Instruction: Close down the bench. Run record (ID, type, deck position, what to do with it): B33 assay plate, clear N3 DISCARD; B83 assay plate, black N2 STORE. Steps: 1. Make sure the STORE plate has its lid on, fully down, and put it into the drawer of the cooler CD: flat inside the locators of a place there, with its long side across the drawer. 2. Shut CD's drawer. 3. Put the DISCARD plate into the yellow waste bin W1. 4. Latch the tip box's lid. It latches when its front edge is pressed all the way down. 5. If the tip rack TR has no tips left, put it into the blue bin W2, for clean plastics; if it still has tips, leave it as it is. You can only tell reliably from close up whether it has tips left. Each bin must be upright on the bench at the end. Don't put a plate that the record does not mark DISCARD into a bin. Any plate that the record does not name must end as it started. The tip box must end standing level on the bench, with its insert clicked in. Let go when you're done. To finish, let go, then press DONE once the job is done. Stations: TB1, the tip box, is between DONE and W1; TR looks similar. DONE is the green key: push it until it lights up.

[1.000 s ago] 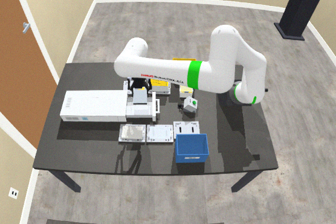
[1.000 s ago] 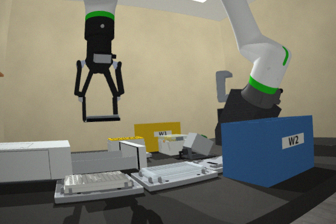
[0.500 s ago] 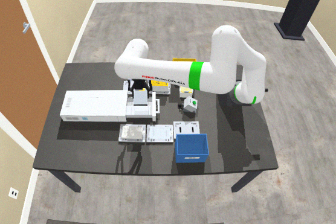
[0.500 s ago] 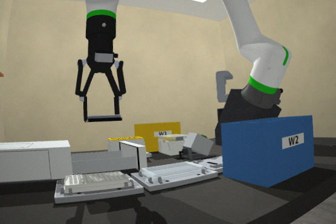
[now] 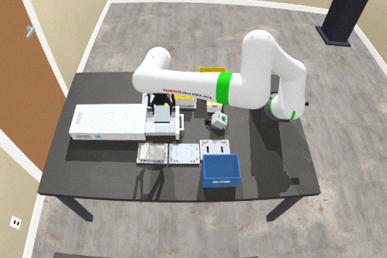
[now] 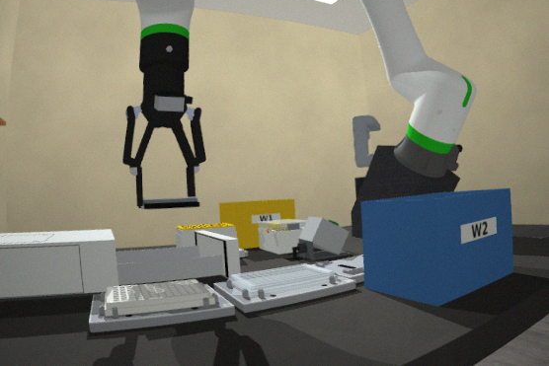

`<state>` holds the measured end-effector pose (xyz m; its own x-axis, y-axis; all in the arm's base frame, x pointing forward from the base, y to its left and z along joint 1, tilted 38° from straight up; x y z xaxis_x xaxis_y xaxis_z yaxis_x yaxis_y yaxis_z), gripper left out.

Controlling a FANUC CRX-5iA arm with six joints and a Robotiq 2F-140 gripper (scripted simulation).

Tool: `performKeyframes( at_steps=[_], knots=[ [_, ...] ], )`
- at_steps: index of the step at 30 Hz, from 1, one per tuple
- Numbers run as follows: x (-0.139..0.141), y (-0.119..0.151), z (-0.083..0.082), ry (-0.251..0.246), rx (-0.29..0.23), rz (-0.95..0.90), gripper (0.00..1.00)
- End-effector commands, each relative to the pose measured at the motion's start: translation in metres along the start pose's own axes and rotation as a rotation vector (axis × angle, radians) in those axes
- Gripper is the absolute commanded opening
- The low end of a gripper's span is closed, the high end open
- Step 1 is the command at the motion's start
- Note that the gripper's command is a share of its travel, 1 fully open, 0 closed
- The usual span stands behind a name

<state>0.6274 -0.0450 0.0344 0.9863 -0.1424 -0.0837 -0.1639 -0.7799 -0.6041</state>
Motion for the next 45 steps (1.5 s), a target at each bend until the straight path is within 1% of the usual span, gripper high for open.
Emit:
performKeyframes(
  at_steps=[1, 45],
  knots=[
    [0.0, 0.0, 0.003, 0.002, 0.0, 0.0, 0.1],
    [0.001, 0.001, 0.057, 0.002, 0.0, 0.0, 0.1]
  ],
)
Point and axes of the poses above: the point where the finger pads meet when closed, its own z axis out along the fingers, its own x axis across the jaws, y = z × x, the point moved 8 cm from there along -z, back along the fingers, and after that the axes turned 9 degrees about z, right-handed, at the moved point
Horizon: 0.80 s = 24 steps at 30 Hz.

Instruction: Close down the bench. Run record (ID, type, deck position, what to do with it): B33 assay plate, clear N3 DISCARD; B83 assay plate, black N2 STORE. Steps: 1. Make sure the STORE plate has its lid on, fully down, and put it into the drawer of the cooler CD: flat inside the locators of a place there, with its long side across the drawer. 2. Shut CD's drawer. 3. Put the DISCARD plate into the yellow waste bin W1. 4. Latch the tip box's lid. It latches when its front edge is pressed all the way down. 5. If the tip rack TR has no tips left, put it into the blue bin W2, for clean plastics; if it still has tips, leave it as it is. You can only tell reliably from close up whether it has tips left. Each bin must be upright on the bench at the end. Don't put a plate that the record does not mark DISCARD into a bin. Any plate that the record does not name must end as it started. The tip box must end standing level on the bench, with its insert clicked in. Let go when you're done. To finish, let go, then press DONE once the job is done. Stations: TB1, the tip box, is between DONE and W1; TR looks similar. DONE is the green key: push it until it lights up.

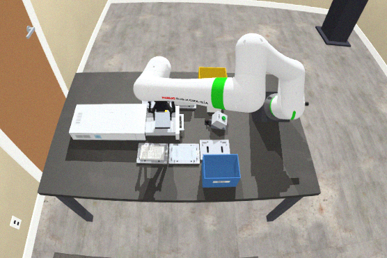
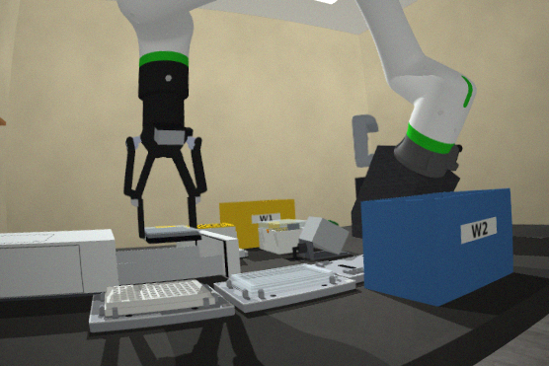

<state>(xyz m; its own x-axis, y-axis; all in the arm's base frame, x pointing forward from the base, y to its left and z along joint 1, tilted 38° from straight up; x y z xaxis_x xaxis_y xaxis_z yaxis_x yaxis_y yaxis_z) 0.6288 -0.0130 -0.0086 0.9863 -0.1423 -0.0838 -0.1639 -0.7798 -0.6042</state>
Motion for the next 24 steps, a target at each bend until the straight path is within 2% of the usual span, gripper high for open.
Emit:
performKeyframes(
  at_steps=[1, 24],
  knots=[
    [0.0, 0.0, 0.004, 0.002, 0.0, 0.0, 0.1],
    [0.001, 0.0, 0.03, 0.002, 0.0, 0.0, 0.1]
  ],
)
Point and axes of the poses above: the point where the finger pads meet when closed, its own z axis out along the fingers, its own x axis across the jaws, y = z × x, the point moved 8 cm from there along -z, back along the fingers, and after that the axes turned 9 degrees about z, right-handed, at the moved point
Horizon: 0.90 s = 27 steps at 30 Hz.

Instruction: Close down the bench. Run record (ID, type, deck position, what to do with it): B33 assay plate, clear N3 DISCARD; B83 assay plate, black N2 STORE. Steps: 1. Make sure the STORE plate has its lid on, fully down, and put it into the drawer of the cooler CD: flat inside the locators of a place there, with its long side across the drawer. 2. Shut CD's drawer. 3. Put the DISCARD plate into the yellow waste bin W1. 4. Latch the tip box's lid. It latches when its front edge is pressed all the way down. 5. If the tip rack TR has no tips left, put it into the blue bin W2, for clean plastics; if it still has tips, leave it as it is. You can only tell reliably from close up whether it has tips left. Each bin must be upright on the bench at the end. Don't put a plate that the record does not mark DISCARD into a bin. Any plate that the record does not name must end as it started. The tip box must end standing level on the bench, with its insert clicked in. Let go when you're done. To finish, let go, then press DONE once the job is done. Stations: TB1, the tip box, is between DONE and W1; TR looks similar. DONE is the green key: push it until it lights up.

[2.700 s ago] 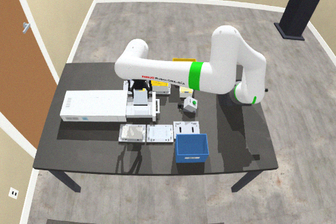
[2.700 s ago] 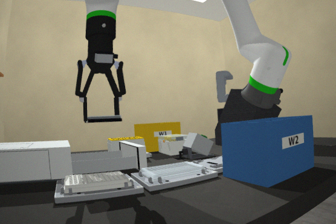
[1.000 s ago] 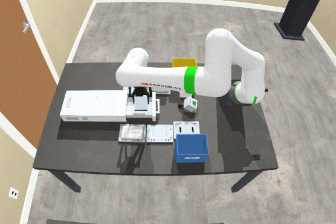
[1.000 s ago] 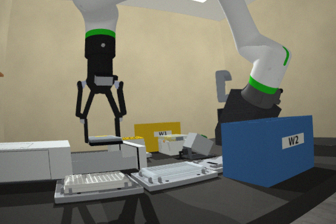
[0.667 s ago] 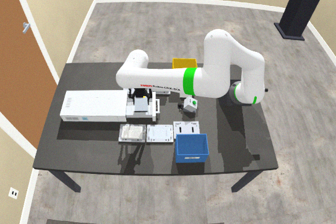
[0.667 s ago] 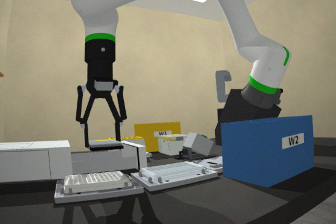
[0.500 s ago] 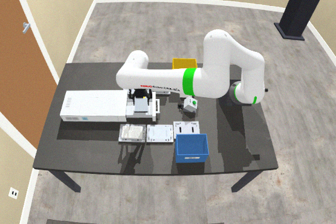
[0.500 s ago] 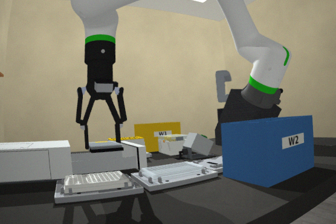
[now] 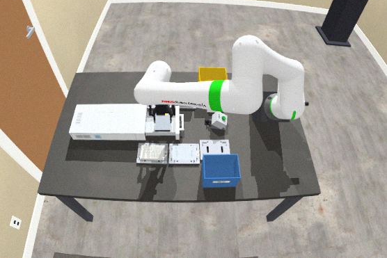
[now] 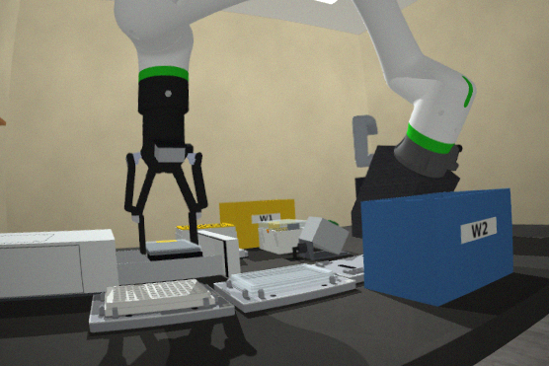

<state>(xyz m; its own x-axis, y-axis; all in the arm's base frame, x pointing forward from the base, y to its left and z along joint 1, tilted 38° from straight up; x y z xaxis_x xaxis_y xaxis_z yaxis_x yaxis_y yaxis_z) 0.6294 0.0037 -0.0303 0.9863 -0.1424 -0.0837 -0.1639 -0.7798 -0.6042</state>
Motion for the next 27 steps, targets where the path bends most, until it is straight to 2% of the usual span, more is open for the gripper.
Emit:
performKeyframes(
  at_steps=[1, 8, 27],
  knots=[
    [0.0005, 0.0001, 0.0038, 0.002, 0.0, 0.0, 0.1],
    [0.0005, 0.0001, 0.0126, 0.002, 0.0, 0.0, 0.1],
    [0.0005, 0.0001, 0.0126, 0.002, 0.0, 0.0, 0.1]
  ],
)
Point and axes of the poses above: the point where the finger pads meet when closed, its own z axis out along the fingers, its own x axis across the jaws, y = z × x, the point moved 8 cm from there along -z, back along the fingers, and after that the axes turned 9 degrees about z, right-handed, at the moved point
